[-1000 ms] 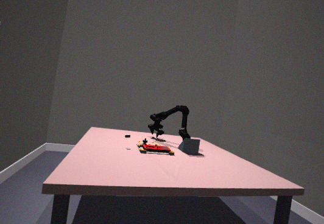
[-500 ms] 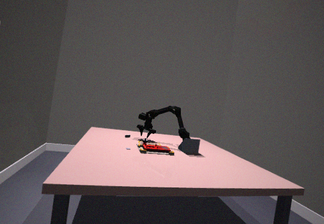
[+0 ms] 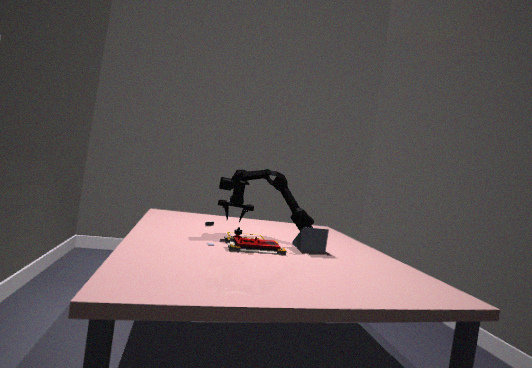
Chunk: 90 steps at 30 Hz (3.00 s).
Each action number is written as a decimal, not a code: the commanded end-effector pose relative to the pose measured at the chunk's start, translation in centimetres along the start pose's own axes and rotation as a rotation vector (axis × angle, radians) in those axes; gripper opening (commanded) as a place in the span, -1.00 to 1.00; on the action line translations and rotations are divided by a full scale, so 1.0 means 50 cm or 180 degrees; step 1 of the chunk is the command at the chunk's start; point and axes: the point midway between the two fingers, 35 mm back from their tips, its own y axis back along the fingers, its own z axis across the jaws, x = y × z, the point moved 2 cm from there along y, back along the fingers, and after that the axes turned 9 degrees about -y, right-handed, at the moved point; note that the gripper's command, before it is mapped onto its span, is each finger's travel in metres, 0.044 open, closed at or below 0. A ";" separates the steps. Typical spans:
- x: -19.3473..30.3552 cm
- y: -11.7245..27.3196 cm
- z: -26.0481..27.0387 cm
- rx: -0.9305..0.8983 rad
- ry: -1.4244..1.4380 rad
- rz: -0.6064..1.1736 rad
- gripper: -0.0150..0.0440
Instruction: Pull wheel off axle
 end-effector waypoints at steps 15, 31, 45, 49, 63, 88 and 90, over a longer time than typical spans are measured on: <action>0.170 0.074 -0.091 0.0110 0.0664 -0.0139 0.53; 0.166 -0.030 -0.091 0.0106 0.0662 -0.0139 0.53; 0.160 -0.069 -0.097 0.0132 0.0651 -0.0143 0.17; 0.160 -0.069 -0.097 0.0132 0.0651 -0.0143 0.08; 0.160 -0.064 -0.097 0.0131 0.0652 -0.0142 -0.49; 0.162 -0.048 -0.096 0.0125 0.0655 -0.0142 -0.49; 0.162 -0.046 -0.096 0.0125 0.0655 -0.0142 -0.49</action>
